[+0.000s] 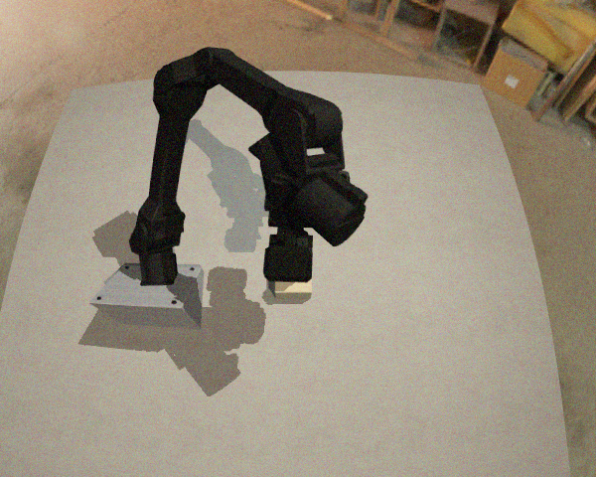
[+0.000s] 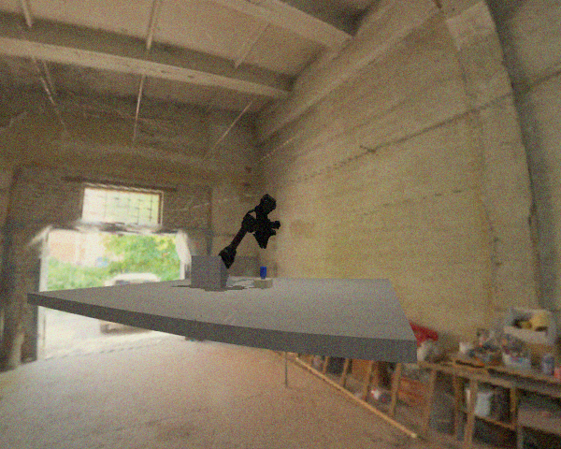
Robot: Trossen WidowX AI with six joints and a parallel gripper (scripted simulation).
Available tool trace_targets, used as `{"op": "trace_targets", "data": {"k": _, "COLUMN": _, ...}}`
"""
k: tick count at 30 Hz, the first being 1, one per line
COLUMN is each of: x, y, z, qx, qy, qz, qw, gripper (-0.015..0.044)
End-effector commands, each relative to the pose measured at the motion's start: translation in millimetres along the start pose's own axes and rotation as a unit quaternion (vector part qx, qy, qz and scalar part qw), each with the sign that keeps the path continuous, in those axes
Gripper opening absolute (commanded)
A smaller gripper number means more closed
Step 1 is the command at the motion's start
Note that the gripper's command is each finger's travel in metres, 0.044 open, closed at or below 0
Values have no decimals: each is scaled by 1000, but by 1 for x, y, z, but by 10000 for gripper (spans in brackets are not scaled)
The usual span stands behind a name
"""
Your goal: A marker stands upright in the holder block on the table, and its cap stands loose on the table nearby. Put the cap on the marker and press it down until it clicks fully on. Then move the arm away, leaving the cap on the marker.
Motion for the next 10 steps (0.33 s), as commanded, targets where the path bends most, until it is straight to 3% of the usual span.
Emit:
{"op": "trace_targets", "data": {"k": 1, "x": -1, "y": 1, "z": -1, "qx": -1, "qy": 1, "qz": 1, "qw": 1000, "gripper": 236}}
{"op": "trace_targets", "data": {"k": 8, "x": -1, "y": 1, "z": -1, "qx": -1, "qy": 1, "qz": 1, "qw": 1000, "gripper": 420}}
{"op": "trace_targets", "data": {"k": 10, "x": -1, "y": 1, "z": -1, "qx": -1, "qy": 1, "qz": 1, "qw": 1000, "gripper": 440}}
Point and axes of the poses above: the point midway between the two fingers, 35 mm back from their tips, its own x axis out along the fingers, its own z axis across the jaws, y = z × x, the point moved 2 cm from there along -x, back along the fingers, and after that the axes turned 2 degrees about -x, right-handed, at the moved point
